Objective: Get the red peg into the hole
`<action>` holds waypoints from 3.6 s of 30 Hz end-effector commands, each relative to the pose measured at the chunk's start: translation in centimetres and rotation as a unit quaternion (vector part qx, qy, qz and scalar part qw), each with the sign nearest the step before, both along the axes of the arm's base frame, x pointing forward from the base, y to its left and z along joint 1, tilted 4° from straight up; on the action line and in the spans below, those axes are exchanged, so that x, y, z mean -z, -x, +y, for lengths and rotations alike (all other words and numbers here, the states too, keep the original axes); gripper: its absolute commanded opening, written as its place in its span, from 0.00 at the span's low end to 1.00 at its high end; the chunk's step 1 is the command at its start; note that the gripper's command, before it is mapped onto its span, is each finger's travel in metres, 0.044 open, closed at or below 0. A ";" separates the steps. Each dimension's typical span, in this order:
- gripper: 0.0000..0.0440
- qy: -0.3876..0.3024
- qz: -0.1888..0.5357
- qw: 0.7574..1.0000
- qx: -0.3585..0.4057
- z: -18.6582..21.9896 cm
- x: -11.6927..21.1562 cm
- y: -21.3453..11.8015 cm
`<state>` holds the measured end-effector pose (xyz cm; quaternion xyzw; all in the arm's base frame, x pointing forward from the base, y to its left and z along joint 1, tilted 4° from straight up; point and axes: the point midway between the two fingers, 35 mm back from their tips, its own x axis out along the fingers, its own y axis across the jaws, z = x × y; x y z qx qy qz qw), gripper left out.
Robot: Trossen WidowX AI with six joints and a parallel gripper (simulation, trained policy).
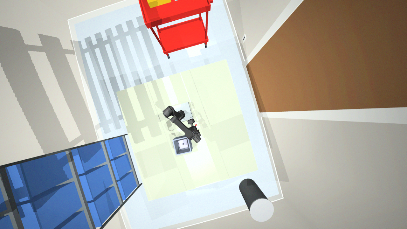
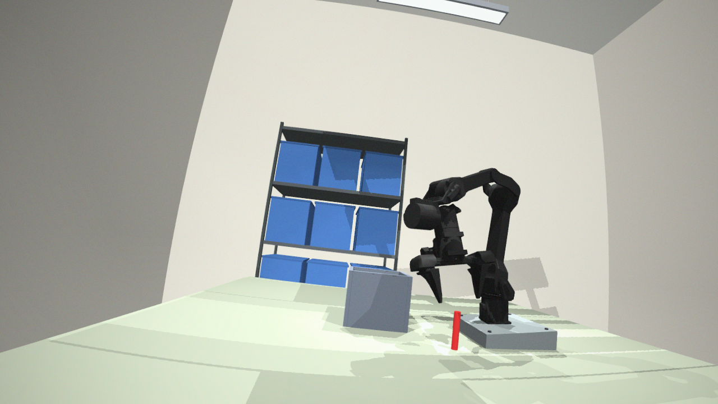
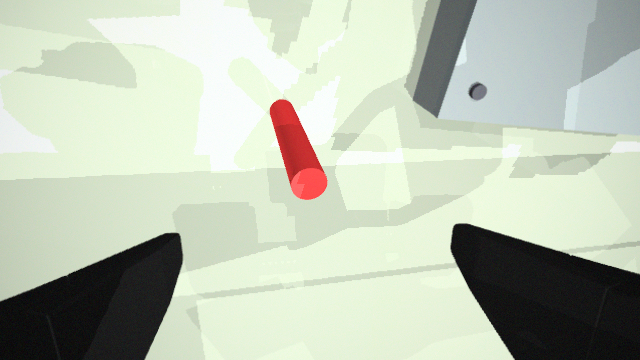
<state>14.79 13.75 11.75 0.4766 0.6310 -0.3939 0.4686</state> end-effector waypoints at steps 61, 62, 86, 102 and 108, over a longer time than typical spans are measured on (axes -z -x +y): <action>0.00 -0.088 -0.141 0.983 -0.082 1.0 -3.7 -3.1; 0.00 -0.087 -0.148 0.982 -0.082 0.8 -4.2 -3.2; 0.00 0.020 -0.245 0.969 -0.035 -7.5 -10.8 -7.0; 0.00 0.059 -0.204 0.977 0.003 -12.1 -9.7 -9.4; 0.00 0.062 -0.190 0.980 0.011 -13.4 -9.2 -10.3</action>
